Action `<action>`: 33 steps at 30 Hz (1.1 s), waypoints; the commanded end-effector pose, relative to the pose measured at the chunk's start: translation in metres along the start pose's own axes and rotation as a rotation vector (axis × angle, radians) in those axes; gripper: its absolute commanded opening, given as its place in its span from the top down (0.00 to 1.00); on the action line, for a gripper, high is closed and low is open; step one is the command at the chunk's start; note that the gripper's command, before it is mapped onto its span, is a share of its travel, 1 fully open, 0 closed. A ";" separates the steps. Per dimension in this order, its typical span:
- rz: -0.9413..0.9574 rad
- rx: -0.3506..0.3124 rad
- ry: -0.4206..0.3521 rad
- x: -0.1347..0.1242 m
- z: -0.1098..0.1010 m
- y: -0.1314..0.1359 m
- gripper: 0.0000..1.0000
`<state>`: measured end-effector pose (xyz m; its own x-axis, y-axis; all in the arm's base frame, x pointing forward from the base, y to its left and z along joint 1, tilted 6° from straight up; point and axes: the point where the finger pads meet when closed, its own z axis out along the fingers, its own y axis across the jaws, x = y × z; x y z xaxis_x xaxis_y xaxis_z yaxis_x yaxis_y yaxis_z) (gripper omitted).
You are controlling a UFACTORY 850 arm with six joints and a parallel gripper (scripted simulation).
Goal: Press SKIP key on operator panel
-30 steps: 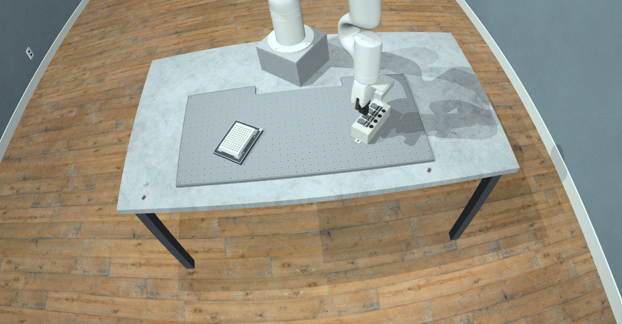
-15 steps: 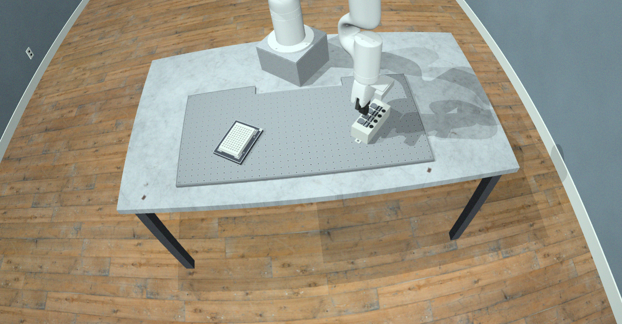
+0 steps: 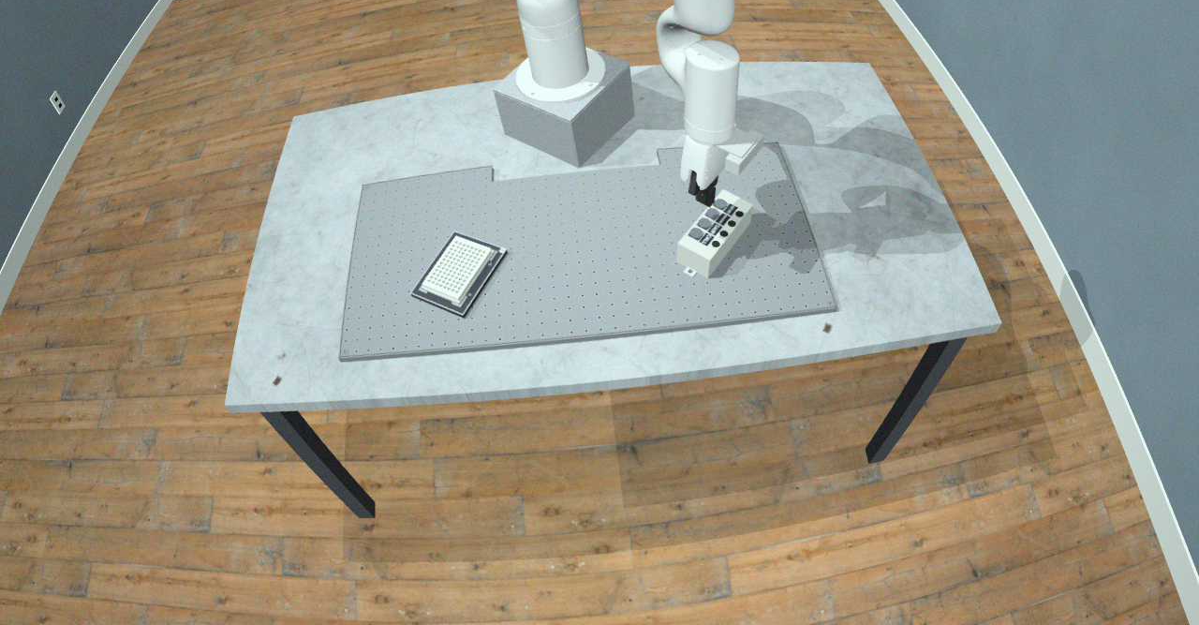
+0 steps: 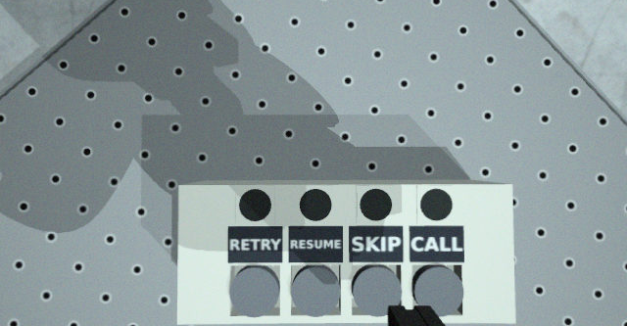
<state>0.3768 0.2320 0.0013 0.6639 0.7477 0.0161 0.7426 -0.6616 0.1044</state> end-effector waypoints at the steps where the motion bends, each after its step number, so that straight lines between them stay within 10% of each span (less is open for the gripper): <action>1: 0.000 0.006 -0.014 0.000 -0.004 -0.001 1.00; 33: 0.000 0.006 -0.014 0.000 0.031 -0.002 1.00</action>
<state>0.3776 0.2309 -0.0278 0.6656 0.7462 -0.0119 0.7438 -0.6619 0.0929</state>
